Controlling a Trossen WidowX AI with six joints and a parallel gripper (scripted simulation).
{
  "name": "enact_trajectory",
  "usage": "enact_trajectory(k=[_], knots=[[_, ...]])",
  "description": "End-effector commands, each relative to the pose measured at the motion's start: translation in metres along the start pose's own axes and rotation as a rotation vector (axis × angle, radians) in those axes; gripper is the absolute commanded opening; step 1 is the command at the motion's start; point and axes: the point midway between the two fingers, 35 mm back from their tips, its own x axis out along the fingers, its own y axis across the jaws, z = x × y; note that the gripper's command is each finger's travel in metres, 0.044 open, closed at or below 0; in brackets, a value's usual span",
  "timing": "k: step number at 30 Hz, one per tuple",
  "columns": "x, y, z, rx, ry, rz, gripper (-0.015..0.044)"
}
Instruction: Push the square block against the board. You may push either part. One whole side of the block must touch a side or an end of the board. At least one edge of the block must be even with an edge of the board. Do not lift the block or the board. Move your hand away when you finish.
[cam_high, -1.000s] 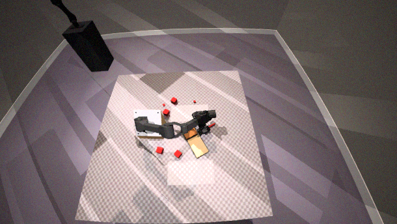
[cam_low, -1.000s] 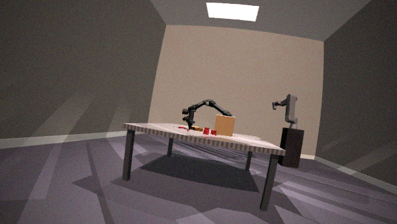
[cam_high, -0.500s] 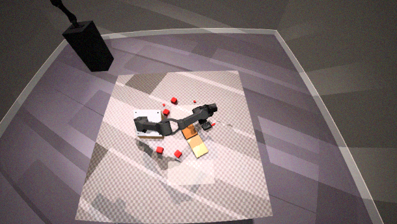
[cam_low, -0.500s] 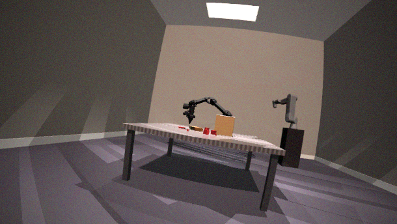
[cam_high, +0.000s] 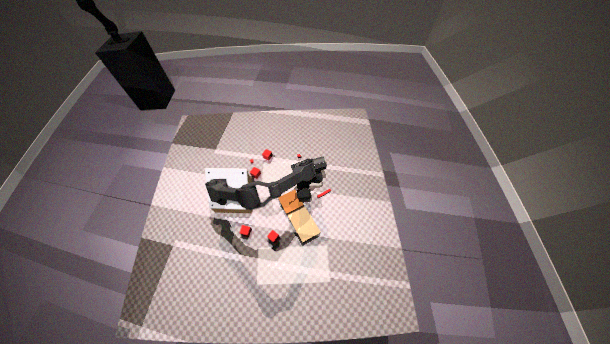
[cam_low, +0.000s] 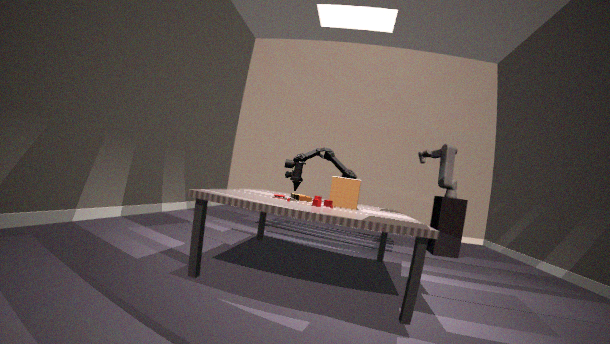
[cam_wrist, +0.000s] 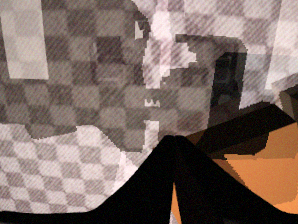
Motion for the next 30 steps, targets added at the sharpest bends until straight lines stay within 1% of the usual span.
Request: enact_trajectory(k=[1, 30], knots=[[-0.001, 0.004, -0.011, 0.131, 0.002, 0.004, 0.0], [0.001, 0.017, -0.095, 1.124, 0.015, -0.004, 0.0]])
